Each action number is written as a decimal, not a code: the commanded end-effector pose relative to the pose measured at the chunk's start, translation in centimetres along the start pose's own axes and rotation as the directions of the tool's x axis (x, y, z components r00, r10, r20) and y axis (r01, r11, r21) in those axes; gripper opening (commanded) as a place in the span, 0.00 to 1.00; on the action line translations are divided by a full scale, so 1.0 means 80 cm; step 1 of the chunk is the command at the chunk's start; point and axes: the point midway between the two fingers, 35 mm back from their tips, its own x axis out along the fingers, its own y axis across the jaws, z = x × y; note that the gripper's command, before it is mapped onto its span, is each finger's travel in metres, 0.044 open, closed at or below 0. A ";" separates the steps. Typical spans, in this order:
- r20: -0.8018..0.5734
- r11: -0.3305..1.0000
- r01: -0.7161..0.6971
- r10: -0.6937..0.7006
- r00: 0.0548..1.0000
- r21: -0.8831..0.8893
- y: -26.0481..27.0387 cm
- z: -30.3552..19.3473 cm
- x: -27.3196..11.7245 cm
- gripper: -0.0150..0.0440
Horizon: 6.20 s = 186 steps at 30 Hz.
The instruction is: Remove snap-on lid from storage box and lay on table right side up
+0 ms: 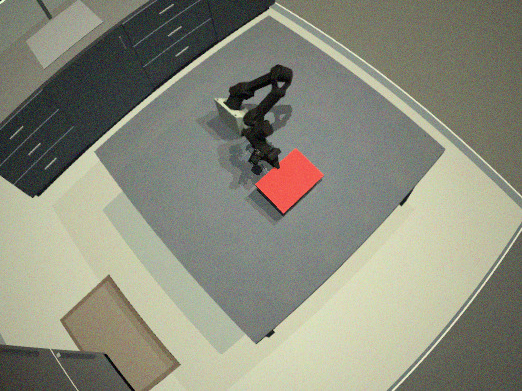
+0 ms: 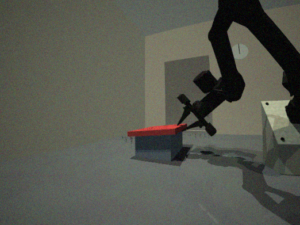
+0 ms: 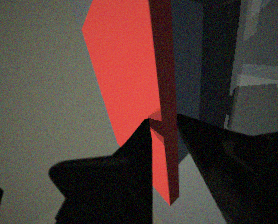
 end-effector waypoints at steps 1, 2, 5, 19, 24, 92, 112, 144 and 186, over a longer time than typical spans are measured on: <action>-0.001 1.000 0.000 0.000 1.000 -0.002 0.001 0.000 -0.001 0.25; -0.001 1.000 0.000 0.000 1.000 -0.002 0.002 0.000 -0.001 0.25; 0.001 1.000 -0.001 0.001 1.000 0.000 0.001 0.000 -0.001 0.25; 0.001 1.000 -0.001 0.001 1.000 0.000 0.002 0.000 0.001 0.25; 0.001 1.000 -0.001 0.001 1.000 0.000 0.002 0.000 0.001 0.25; 0.000 1.000 0.000 0.000 1.000 0.000 0.008 0.000 0.005 0.25; 0.003 1.000 0.001 -0.001 1.000 0.000 0.036 0.000 -0.012 0.25; 0.003 1.000 0.000 0.000 1.000 -0.001 0.093 0.000 -0.026 0.25; 0.005 1.000 0.000 0.000 1.000 -0.003 0.159 0.000 -0.055 0.25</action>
